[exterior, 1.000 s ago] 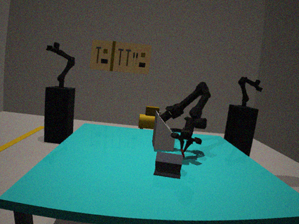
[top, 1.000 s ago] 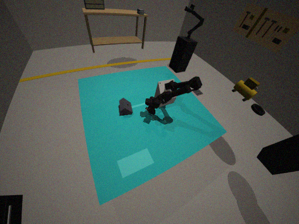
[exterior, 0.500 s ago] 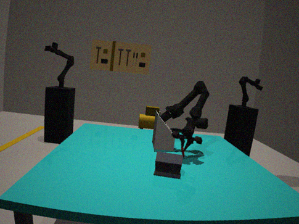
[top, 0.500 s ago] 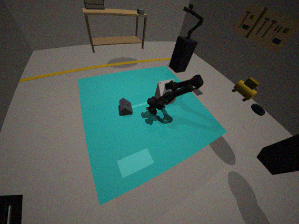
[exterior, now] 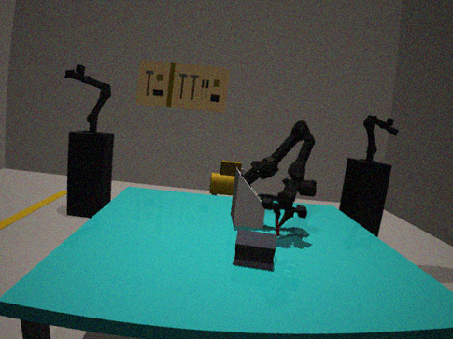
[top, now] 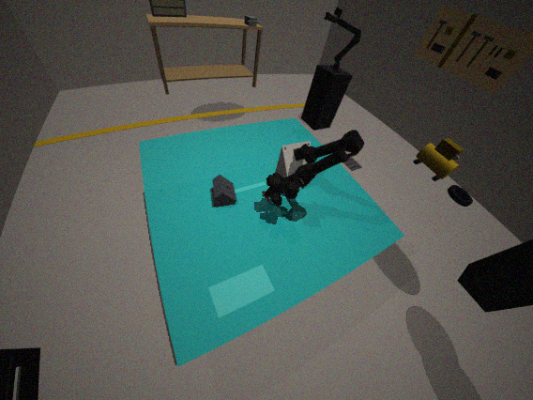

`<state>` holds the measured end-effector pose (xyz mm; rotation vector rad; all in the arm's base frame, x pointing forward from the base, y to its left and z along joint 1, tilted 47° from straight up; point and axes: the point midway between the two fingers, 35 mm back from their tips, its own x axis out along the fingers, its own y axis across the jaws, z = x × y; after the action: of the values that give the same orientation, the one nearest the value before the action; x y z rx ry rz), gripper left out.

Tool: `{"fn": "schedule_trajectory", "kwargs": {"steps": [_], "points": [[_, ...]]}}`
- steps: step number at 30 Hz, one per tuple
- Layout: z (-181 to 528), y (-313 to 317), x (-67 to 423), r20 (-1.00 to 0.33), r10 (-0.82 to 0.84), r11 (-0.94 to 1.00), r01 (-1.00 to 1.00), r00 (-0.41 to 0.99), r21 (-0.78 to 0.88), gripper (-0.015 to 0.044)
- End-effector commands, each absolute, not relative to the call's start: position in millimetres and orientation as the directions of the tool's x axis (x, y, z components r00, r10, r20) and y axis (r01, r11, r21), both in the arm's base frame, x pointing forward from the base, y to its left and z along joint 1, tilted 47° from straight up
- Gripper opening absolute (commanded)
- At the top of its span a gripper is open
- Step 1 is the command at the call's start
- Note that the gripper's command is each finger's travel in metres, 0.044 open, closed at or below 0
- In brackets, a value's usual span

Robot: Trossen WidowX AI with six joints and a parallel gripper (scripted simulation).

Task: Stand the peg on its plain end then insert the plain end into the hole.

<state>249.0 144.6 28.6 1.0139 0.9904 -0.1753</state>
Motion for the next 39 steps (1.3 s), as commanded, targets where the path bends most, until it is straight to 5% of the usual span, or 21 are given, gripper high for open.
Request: {"fn": "schedule_trajectory", "kwargs": {"steps": [1, 39], "points": [[31.8, 144.6, 247.4, -0.750, 0.277, 0.548, 0.543, 0.600, 0.637, 0.0049], [42.6, 149.8, 228.7, -0.662, 0.024, 0.546, 0.544, 0.749, 0.637, 0.0049]]}}
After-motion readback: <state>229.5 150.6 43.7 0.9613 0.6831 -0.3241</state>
